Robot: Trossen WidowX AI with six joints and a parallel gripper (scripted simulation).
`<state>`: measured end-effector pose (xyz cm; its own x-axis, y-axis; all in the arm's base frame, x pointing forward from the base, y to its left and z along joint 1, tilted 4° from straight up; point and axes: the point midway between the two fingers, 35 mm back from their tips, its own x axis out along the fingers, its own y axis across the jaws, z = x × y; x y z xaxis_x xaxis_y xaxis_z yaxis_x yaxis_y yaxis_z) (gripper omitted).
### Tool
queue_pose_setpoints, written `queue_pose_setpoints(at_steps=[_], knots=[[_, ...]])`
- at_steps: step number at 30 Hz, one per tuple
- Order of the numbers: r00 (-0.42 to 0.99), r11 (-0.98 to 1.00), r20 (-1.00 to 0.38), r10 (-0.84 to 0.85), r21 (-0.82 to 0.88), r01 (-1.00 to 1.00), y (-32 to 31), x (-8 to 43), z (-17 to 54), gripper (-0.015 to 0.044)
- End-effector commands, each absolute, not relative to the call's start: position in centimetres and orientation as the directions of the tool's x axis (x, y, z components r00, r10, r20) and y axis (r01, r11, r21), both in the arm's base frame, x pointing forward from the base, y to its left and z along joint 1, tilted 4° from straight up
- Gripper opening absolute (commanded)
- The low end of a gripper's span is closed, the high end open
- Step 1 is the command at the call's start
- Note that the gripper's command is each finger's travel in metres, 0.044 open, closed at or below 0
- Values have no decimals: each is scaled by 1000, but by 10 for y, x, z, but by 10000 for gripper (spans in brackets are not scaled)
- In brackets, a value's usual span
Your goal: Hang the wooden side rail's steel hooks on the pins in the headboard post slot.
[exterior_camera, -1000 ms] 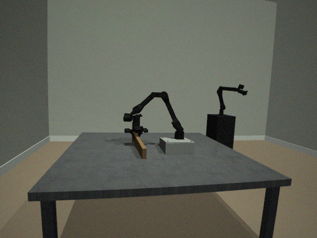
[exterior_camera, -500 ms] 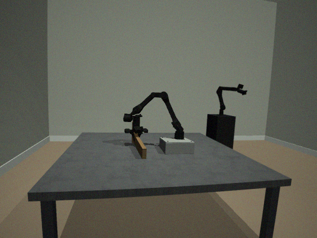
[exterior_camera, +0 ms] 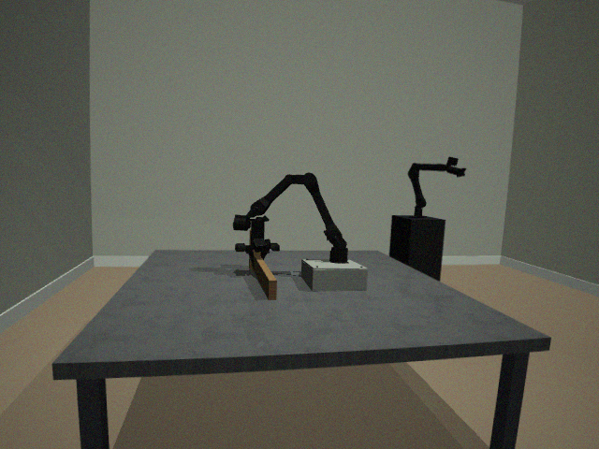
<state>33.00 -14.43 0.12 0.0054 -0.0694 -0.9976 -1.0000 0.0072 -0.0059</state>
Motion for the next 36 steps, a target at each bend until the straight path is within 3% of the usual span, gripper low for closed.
queue_pose_setpoints(at_steps=[1, 31, 36], knots=[[8, 13, -997, -77, -9, -1000, -146, 331, 1, 0], [8, 13, -997, -77, -9, -1000, -146, 331, -4, 0], [3, 7, -998, -69, -3, -1000, -144, 329, -3, 131]])
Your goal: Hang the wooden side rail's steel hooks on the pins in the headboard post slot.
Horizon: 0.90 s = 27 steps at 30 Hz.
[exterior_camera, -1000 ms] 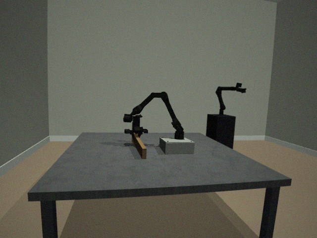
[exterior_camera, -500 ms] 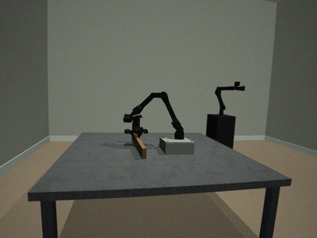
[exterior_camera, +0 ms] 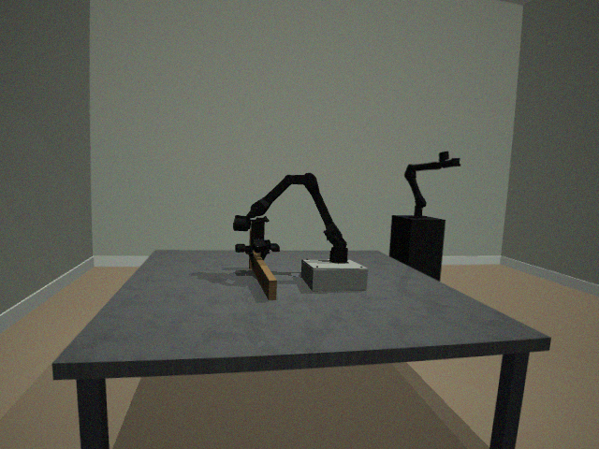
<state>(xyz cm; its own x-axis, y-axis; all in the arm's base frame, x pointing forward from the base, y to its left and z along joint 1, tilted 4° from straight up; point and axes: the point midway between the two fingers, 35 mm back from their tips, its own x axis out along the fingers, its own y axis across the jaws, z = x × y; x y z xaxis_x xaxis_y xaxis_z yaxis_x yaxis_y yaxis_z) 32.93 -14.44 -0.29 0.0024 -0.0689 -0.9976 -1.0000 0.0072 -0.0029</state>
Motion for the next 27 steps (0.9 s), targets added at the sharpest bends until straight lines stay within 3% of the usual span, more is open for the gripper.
queue_pose_setpoints(at_steps=[1, 12, 27], knots=[[3, 7, -998, -69, -3, -1000, -144, 329, -3, 157], [6, 11, -997, -74, -7, -1000, -143, 330, 20, 440], [8, 13, -997, -75, -9, -1000, -116, 331, 35, 440]])
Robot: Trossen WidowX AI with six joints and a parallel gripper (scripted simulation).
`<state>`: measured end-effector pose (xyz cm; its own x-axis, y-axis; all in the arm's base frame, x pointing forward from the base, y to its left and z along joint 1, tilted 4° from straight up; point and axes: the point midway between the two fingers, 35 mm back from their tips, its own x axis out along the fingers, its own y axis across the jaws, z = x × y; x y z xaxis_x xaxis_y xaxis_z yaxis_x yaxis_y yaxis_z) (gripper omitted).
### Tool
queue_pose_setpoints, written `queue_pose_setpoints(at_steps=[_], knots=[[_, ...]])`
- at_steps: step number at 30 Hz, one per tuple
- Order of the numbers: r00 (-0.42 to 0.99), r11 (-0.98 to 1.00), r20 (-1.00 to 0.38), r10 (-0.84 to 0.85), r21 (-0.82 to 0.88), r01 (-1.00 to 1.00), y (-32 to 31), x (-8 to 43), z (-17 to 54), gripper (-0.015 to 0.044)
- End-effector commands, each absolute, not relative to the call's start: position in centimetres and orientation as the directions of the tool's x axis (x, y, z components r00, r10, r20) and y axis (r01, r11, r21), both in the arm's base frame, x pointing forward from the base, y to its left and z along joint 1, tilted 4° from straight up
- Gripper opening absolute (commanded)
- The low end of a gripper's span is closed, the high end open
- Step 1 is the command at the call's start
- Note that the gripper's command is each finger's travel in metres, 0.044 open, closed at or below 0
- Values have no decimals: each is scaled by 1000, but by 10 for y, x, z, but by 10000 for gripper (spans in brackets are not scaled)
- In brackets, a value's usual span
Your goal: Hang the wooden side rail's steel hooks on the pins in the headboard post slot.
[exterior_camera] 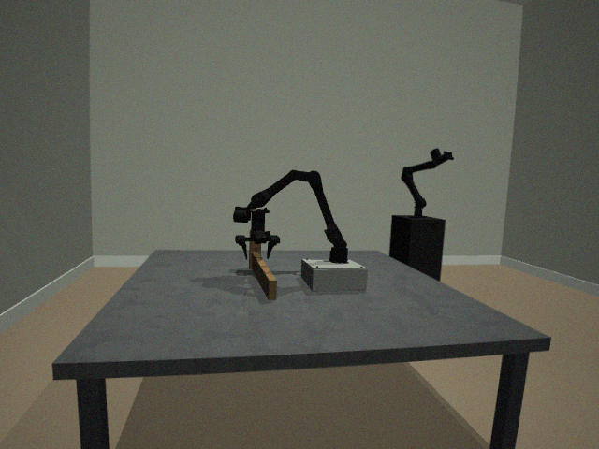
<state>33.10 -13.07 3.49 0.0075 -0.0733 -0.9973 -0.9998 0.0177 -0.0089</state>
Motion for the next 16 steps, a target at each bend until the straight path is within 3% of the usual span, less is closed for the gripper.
queue_pose_setpoints(at_steps=[1, 16], knots=[[8, 13, -997, -74, -9, -1000, -112, 331, 35, 440], [7, 4, -997, -72, -7, -1000, -113, 333, 34, 440]])
